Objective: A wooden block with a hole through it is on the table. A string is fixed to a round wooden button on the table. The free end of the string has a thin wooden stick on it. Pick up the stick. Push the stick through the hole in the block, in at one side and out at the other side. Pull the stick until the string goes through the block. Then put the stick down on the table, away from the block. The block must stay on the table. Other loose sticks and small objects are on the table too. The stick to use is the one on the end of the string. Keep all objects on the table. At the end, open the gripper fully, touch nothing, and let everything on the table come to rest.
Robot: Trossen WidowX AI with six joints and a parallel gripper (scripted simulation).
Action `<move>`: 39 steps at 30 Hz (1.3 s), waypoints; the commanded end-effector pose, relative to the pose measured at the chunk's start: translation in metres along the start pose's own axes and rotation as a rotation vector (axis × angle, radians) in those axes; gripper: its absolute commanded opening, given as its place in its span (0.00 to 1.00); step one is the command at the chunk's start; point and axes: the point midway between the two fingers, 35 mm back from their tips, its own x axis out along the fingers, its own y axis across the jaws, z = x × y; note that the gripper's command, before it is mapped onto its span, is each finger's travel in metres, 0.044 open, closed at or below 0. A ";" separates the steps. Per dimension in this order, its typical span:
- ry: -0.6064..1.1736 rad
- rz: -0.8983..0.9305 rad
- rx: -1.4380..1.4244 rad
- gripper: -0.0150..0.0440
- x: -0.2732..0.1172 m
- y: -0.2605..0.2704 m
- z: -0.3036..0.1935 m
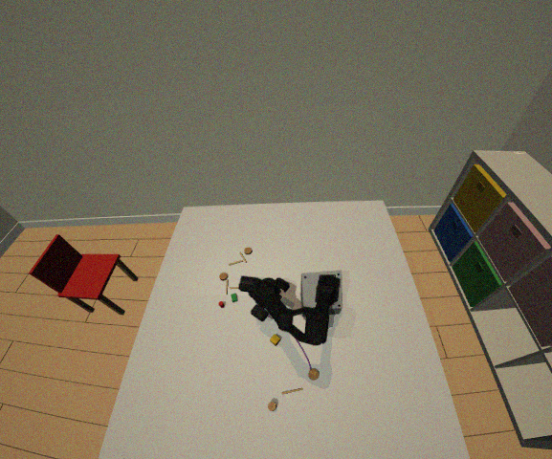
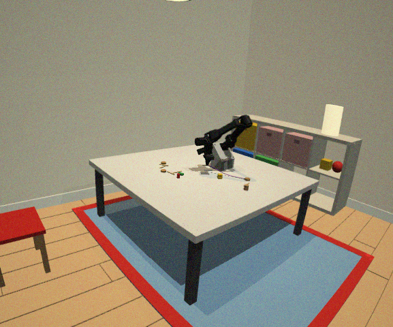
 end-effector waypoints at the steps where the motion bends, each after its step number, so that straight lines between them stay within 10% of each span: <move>1: -0.010 -0.001 0.003 0.25 -0.003 0.002 -0.002; 39: -0.141 -0.011 0.000 0.25 -0.042 0.022 -0.029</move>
